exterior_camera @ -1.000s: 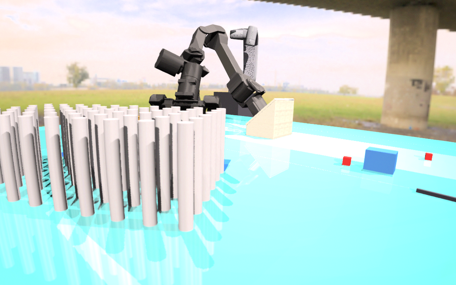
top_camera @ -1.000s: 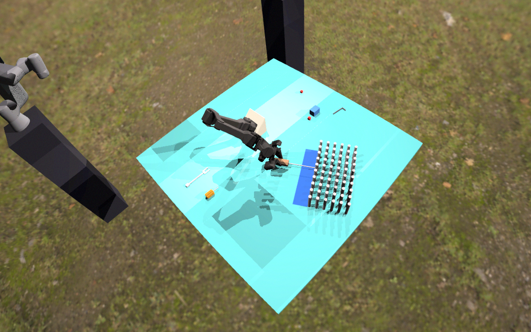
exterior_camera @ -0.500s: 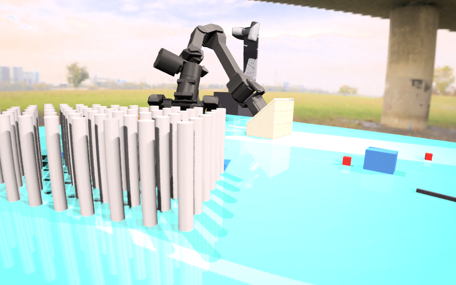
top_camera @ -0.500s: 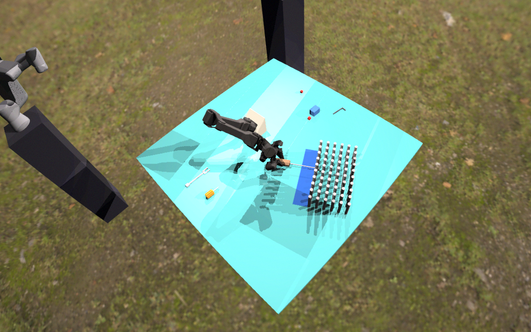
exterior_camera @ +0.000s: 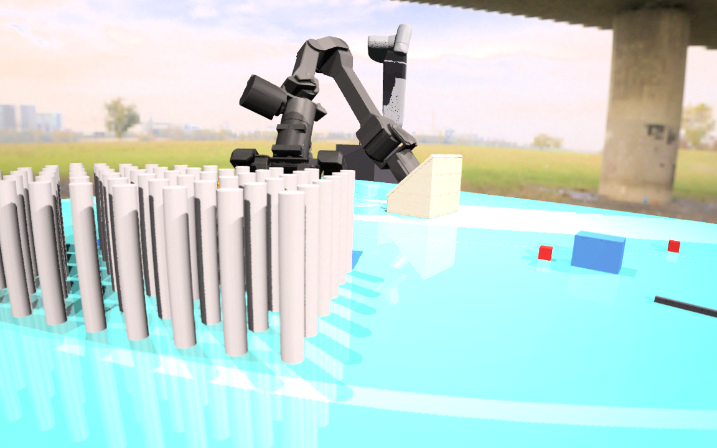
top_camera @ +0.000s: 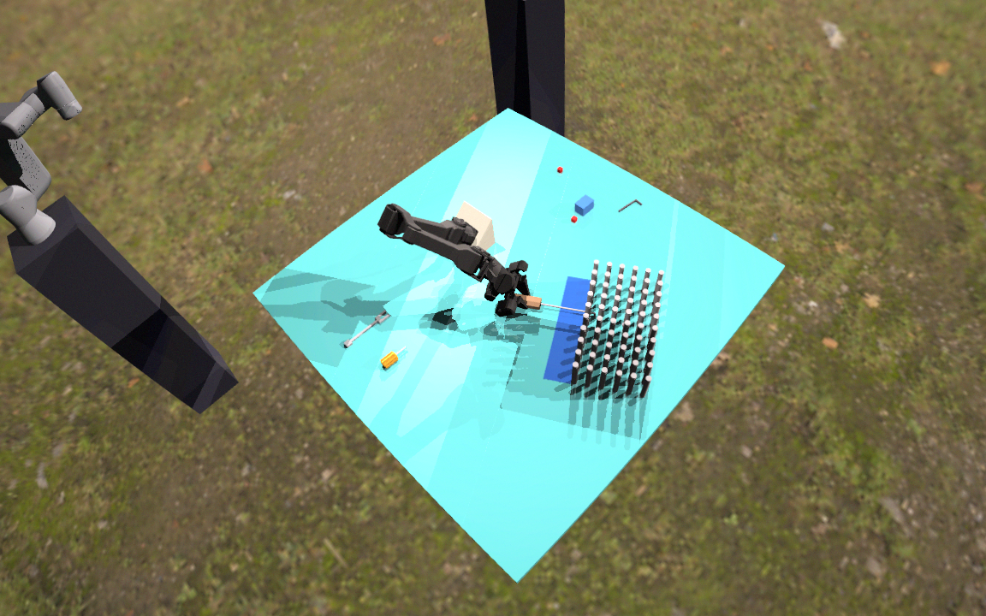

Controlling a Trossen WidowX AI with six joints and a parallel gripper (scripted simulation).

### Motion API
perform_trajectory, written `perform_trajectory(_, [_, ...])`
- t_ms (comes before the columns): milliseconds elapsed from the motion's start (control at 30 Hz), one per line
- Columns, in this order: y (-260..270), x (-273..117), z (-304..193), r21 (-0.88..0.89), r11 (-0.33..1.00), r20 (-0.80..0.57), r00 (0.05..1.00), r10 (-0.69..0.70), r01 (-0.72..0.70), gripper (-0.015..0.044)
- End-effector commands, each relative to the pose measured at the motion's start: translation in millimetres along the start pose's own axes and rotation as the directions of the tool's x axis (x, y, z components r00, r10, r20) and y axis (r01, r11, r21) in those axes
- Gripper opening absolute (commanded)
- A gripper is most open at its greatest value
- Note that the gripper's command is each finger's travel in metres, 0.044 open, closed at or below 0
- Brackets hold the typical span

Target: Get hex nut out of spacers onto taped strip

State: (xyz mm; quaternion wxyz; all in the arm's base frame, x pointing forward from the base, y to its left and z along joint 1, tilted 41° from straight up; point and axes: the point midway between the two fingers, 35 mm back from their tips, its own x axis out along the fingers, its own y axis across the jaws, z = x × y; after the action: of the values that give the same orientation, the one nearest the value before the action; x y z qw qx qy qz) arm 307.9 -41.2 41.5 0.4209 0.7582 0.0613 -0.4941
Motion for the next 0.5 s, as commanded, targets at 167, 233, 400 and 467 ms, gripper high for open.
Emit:
perform_trajectory(167, [2.1, 2.0, -6.5, 0.006, 1.000, -0.007, 1.000, 0.006, -0.006, 0.0000])
perform_trajectory(233, [2.1, 2.6, -7.4, 0.006, 1.000, -0.007, 1.000, 0.006, -0.006, 0.0000])
perform_trajectory(400, [2.2, 4.1, -9.7, 0.006, 1.000, -0.007, 1.000, 0.006, -0.006, 0.0000])
perform_trajectory(467, [2.2, 4.7, -10.6, 0.006, 1.000, -0.007, 1.000, 0.006, -0.006, 0.0000])
